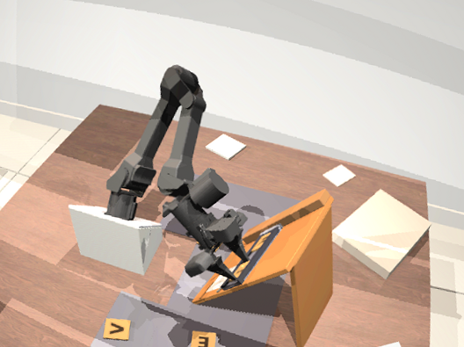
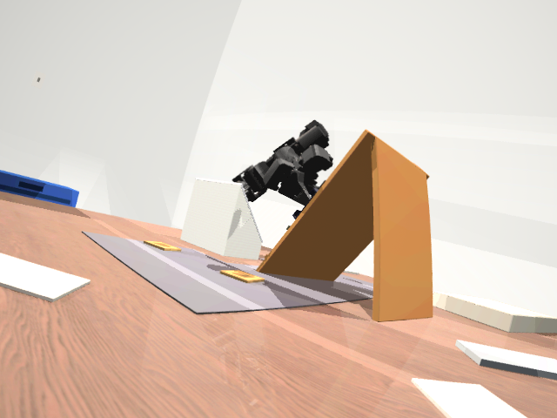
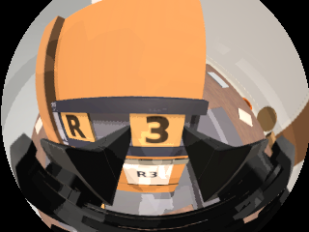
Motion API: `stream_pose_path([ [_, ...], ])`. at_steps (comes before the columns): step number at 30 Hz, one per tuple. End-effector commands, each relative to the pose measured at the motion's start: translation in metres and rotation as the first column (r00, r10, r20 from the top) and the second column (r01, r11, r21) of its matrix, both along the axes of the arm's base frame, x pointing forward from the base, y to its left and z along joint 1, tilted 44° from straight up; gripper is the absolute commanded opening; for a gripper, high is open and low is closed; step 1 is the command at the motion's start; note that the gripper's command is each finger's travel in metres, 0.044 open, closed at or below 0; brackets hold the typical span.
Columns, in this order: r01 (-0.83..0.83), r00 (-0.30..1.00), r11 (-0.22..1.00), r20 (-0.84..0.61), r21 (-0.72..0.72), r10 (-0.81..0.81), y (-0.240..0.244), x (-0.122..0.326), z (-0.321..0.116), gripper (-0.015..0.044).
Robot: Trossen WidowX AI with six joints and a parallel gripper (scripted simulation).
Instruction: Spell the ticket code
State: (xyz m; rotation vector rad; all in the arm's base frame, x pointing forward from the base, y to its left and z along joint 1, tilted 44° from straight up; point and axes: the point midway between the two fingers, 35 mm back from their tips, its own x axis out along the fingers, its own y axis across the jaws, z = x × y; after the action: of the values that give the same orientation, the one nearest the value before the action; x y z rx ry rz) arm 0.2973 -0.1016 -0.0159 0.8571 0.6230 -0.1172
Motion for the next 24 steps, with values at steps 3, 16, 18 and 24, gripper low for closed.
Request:
stream_pose_path([
  [3,0.002,1.0,1.0,-0.001,0.0,-0.002,0.0027,0.0014,0.003,0.0],
  [16,0.002,1.0,1.0,0.0,0.001,-0.002,0.0076,0.0038,0.0078,0.0],
  [18,0.002,1.0,1.0,0.0,0.001,-0.002,0.0083,0.0042,0.0086,0.0],
  [24,0.002,1.0,1.0,0.0,0.001,-0.002,0.0106,0.0053,0.0108,0.0],
])
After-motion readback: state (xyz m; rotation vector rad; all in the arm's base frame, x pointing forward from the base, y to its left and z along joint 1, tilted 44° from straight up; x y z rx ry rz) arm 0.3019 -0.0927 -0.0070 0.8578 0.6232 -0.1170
